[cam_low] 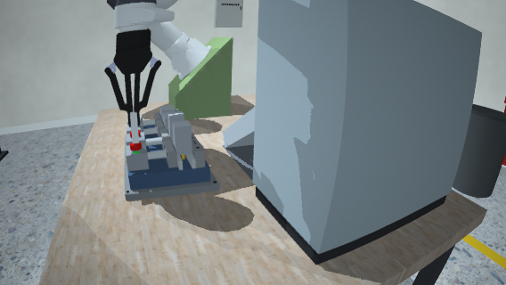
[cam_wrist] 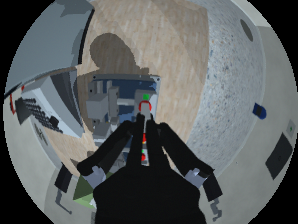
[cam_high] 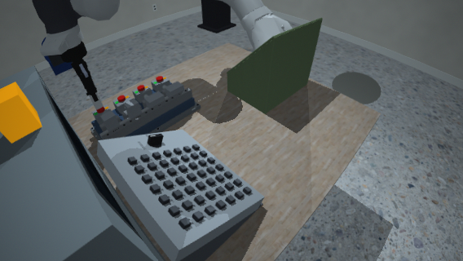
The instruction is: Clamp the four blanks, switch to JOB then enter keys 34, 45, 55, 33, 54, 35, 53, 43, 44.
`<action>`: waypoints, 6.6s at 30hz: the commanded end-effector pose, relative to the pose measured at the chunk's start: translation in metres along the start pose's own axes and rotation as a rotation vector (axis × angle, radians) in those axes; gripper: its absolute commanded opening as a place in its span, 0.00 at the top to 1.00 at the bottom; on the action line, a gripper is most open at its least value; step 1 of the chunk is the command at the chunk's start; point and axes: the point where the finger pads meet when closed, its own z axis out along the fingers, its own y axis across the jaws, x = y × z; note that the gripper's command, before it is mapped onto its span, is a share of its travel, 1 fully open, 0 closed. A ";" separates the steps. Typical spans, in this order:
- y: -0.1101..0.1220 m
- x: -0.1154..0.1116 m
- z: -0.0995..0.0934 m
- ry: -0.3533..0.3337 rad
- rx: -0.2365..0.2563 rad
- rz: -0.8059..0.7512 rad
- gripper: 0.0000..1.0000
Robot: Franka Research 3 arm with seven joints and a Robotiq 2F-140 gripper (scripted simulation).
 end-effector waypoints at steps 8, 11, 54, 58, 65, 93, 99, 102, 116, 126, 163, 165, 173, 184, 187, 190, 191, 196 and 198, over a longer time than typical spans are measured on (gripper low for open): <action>0.001 -0.001 -0.011 -0.002 -0.003 -0.004 1.00; 0.001 -0.001 -0.021 -0.002 -0.003 -0.004 1.00; 0.000 -0.001 -0.118 -0.002 -0.003 -0.004 1.00; 0.000 -0.001 -0.118 -0.002 -0.003 -0.004 1.00; 0.000 -0.001 -0.118 -0.002 -0.003 -0.004 1.00; 0.000 -0.001 -0.165 -0.002 -0.003 -0.004 1.00; -0.002 -0.001 -0.171 0.000 -0.003 -0.004 1.00; -0.024 -0.007 -0.171 0.025 -0.003 -0.004 1.00; -0.258 -0.107 -0.164 0.378 -0.005 -0.074 1.00; -0.401 -0.136 -0.166 0.483 -0.012 -0.052 1.00; -0.300 -0.100 -0.053 0.507 -0.002 -0.001 0.67; -0.300 -0.100 -0.053 0.507 -0.002 -0.001 0.67; -0.300 -0.100 -0.053 0.507 -0.002 -0.001 0.67; -0.300 -0.100 -0.053 0.507 -0.002 -0.001 0.67; -0.300 -0.100 -0.053 0.507 -0.002 -0.001 0.67; -0.300 -0.100 -0.053 0.507 -0.002 -0.001 0.67; -0.300 -0.100 -0.053 0.507 -0.002 -0.001 0.67; -0.300 -0.100 -0.053 0.507 -0.002 -0.001 0.67; -0.300 -0.100 -0.053 0.507 -0.002 -0.001 0.67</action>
